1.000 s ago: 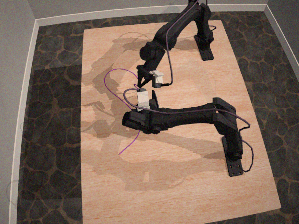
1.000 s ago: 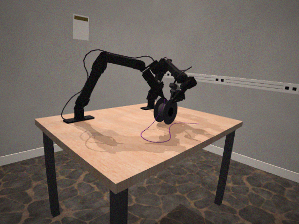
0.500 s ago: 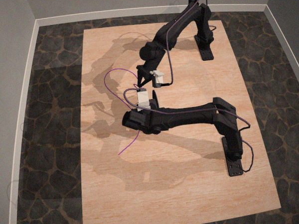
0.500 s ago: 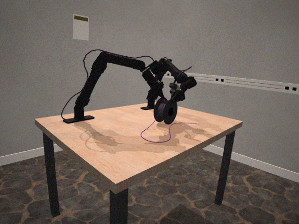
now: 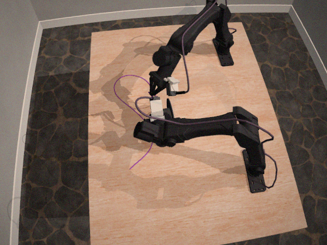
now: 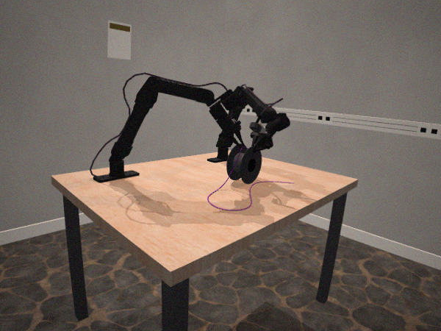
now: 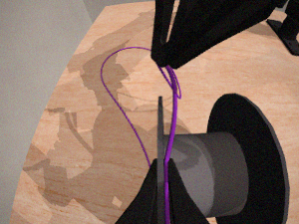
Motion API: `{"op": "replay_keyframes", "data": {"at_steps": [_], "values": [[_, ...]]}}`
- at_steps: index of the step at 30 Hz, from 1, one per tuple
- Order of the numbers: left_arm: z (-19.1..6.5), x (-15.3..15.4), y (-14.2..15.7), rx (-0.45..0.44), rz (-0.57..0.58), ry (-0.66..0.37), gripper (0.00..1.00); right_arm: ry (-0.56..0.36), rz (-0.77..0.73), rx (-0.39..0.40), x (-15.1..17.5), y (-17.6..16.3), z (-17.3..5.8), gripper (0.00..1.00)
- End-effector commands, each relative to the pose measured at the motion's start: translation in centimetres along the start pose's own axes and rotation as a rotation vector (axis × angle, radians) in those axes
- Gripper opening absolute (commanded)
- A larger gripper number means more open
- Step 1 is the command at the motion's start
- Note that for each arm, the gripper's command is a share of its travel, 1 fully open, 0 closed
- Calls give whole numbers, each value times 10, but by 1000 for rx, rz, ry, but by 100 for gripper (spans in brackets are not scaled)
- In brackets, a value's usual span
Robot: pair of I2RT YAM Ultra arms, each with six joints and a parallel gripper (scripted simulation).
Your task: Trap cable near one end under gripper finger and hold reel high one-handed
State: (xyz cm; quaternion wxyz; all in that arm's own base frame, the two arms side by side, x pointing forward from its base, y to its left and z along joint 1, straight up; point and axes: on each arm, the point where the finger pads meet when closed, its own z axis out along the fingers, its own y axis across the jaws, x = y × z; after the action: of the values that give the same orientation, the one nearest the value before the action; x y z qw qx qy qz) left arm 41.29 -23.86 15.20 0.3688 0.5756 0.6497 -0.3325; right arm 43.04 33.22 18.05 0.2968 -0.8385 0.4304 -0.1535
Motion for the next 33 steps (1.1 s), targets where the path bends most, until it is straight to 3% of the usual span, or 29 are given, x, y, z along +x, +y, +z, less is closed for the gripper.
{"op": "replay_keyframes", "data": {"at_steps": [1, 8, 13, 17, 20, 33], "values": [[-3, -3, -2, 7, -9, -10, 0, -8, 0, 16, -5, -5, -5, 16], [-3, -3, -2, 7, -9, -10, 0, -8, 0, 16, -5, -5, -5, 30], [-3, -3, -2, 7, -9, -10, 0, -8, 0, 18, -5, -6, -6, 30], [-3, -3, -2, 7, -9, -10, 0, -3, 3, 31, 7, -10, -20, 30], [-3, -3, -2, 7, -9, -10, 0, -4, 1, -2, 11, 2, -16, 30], [-3, -3, -2, 7, -9, -10, 0, -5, 2, 4, 40, 5, -50, 30]]}}
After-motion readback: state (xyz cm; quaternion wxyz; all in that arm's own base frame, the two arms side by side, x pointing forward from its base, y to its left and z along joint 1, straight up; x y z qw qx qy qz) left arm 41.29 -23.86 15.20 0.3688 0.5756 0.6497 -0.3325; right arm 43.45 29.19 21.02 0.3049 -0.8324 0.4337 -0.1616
